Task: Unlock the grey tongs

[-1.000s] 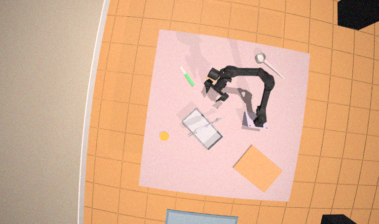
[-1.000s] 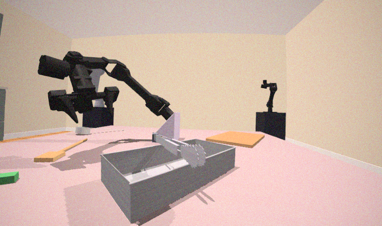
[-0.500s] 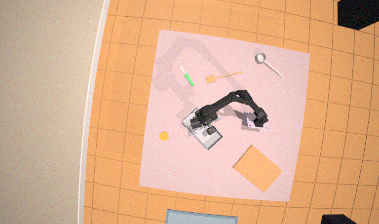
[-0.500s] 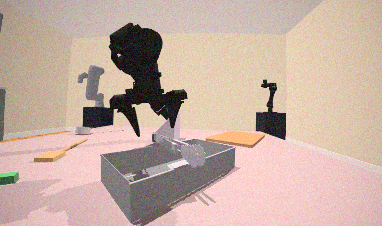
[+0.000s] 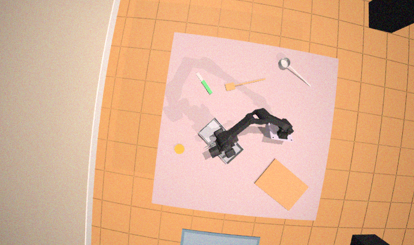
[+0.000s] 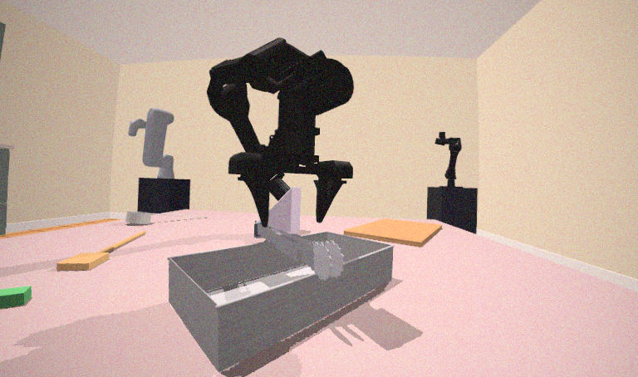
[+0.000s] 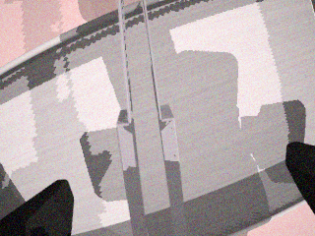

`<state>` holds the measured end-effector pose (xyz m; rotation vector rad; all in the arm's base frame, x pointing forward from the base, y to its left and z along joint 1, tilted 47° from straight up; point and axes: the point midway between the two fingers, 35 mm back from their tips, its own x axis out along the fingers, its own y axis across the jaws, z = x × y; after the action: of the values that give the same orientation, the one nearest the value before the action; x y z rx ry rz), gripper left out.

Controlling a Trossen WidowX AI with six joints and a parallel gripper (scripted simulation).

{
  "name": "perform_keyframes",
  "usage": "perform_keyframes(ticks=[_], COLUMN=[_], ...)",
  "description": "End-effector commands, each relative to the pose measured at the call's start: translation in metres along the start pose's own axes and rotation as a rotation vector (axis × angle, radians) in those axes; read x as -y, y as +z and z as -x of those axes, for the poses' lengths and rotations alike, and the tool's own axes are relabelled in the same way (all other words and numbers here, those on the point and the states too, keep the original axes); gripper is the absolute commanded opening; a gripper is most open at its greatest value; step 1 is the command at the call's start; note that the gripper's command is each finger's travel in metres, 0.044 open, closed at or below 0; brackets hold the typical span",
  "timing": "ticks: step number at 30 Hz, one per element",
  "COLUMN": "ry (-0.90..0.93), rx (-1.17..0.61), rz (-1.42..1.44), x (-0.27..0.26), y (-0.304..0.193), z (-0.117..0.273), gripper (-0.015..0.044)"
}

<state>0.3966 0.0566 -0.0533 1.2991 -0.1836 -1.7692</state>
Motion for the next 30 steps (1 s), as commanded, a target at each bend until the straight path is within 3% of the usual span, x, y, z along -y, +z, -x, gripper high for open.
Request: perform_keyframes(ticks=[1,30], ry=[0.005,0.005], rx=[-0.005,-0.006], rz=[-0.004,-0.004], x=[-0.007,-0.008], y=[-0.005,-0.006], z=[0.001,-0.036], gripper=[0.044,0.044])
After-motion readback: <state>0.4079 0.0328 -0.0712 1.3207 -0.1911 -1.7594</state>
